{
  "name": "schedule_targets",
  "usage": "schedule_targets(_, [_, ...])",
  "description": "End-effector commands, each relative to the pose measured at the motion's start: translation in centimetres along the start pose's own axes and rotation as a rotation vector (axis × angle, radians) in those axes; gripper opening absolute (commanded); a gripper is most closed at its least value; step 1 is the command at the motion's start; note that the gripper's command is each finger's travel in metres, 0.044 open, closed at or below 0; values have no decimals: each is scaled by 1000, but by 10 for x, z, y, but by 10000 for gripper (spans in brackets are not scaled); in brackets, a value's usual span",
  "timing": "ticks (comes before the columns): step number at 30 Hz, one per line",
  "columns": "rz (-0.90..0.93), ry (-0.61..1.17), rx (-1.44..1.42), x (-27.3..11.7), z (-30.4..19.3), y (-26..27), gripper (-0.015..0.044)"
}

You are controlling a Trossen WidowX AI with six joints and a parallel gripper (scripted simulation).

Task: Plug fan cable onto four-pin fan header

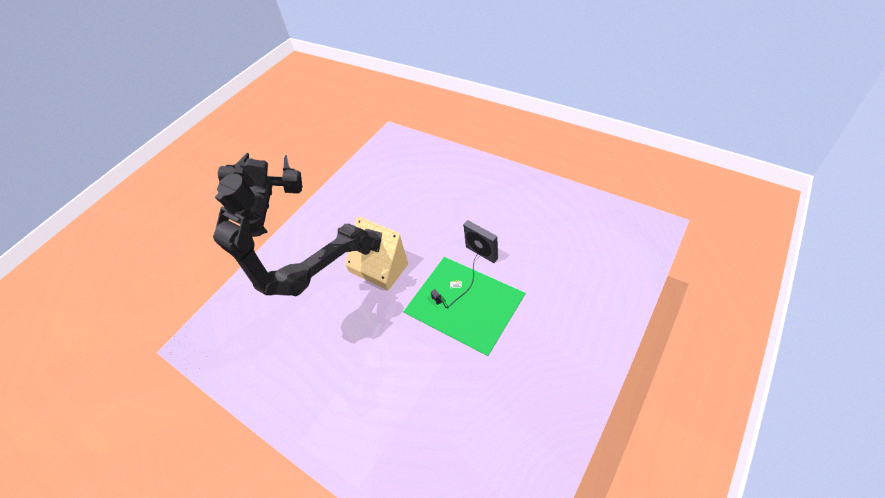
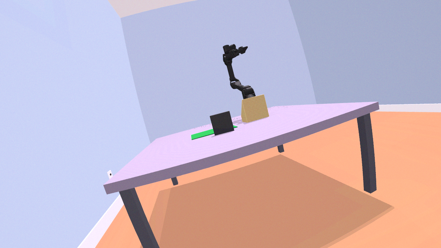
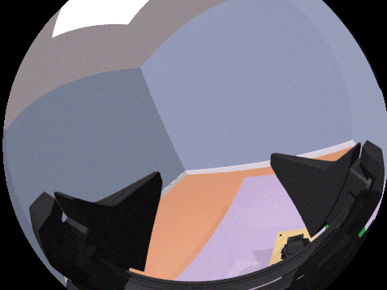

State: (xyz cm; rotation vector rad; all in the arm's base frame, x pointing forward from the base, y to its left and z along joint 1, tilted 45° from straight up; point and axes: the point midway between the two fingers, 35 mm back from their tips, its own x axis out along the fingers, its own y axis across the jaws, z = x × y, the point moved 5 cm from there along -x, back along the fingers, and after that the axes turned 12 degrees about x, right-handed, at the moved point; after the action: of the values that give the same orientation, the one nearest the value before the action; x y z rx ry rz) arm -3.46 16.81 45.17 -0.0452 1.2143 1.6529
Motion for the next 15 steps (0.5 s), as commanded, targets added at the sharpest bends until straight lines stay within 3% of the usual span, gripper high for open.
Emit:
schedule_targets(1, [-174,-32,192,23,25,-42,440])
schedule_targets(15, [-687,-139,680,44,58,-189,440])
